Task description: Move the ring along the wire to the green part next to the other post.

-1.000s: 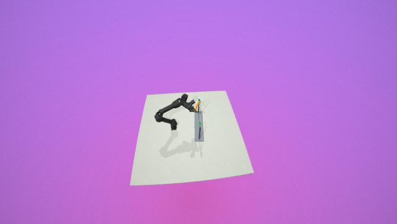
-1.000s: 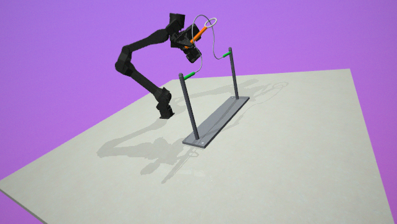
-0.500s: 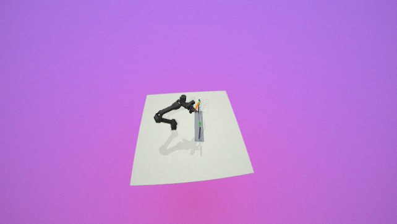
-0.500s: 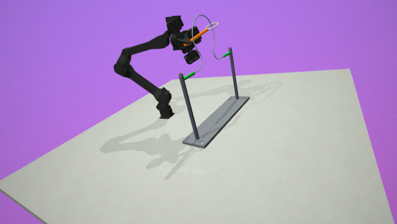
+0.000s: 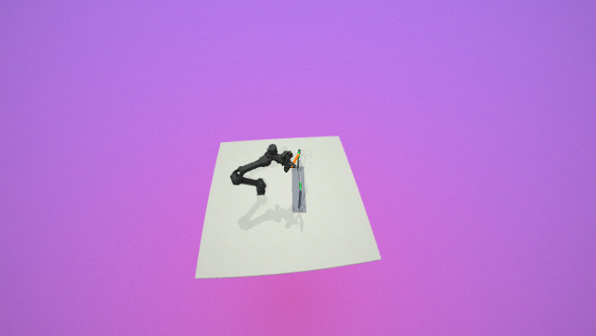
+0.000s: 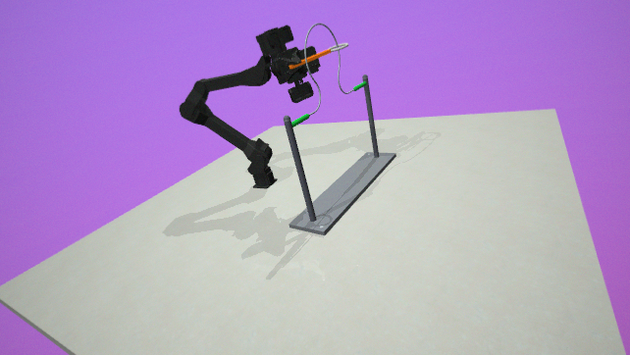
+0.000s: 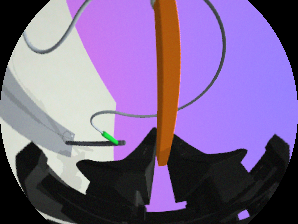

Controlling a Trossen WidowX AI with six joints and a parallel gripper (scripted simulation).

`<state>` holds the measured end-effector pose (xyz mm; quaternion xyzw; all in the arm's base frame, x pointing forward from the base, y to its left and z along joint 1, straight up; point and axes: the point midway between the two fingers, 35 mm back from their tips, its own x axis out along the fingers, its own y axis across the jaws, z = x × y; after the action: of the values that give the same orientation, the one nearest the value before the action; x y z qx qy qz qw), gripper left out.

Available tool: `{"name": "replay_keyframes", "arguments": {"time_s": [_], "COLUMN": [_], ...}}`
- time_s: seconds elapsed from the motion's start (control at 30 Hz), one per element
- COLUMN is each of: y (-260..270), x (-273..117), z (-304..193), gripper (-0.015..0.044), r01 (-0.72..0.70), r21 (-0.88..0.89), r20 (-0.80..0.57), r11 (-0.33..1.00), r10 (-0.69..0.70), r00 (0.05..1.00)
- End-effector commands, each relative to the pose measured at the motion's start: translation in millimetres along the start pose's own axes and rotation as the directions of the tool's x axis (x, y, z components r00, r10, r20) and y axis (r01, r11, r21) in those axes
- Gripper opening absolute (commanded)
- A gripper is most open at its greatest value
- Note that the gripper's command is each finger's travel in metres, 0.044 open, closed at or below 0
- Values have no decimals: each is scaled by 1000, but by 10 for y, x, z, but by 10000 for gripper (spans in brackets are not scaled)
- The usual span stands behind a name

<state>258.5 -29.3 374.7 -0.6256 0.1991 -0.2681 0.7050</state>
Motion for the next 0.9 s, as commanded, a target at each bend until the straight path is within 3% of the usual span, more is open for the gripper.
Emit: {"name": "replay_keyframes", "arguments": {"time_s": [0.0, 0.87], "y": [-3, -140], "x": [1, 1], "z": [4, 31], "gripper": [-150, -150], "r01": [23, 216], "r21": [-41, -317], "r20": [9, 80], "r11": [999, 923], "r10": [-23, -201], "r00": [1000, 976]}}
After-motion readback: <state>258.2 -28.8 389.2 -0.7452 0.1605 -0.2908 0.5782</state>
